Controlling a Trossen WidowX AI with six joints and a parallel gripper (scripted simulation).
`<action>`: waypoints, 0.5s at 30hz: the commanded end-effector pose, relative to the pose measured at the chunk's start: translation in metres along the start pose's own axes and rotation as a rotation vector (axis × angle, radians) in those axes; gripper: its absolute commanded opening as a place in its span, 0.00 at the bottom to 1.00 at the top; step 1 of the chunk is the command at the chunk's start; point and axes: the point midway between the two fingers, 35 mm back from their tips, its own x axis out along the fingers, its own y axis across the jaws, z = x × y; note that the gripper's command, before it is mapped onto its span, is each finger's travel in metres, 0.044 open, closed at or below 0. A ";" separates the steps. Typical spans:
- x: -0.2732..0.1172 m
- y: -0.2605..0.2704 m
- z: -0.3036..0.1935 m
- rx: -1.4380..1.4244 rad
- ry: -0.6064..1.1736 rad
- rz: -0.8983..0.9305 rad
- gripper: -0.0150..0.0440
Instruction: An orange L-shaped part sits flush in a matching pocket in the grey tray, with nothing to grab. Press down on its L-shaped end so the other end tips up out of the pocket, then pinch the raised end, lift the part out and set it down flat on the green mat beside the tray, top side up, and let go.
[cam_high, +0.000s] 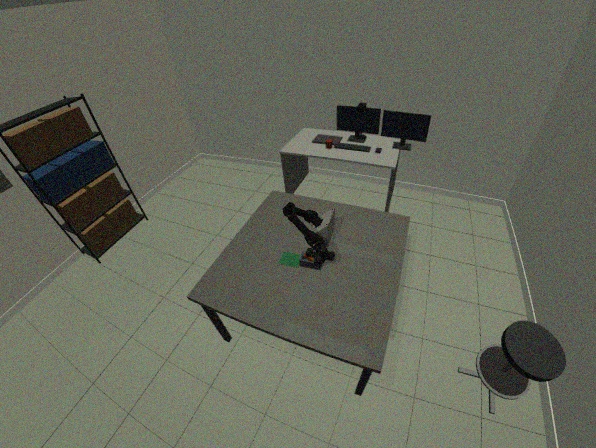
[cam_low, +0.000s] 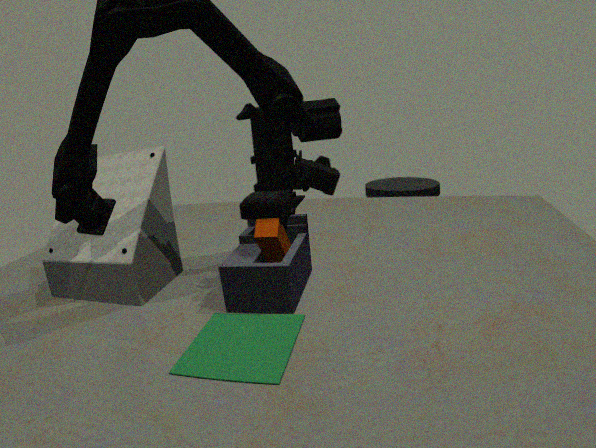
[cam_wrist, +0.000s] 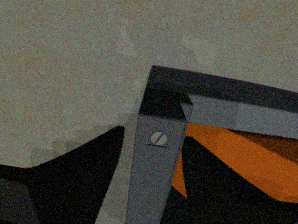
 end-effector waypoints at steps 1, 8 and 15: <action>-0.002 0.001 0.000 -0.001 0.001 -0.001 0.56; -0.012 0.011 -0.003 -0.011 0.008 -0.011 0.56; -0.074 0.006 0.000 -0.012 0.008 -0.007 0.56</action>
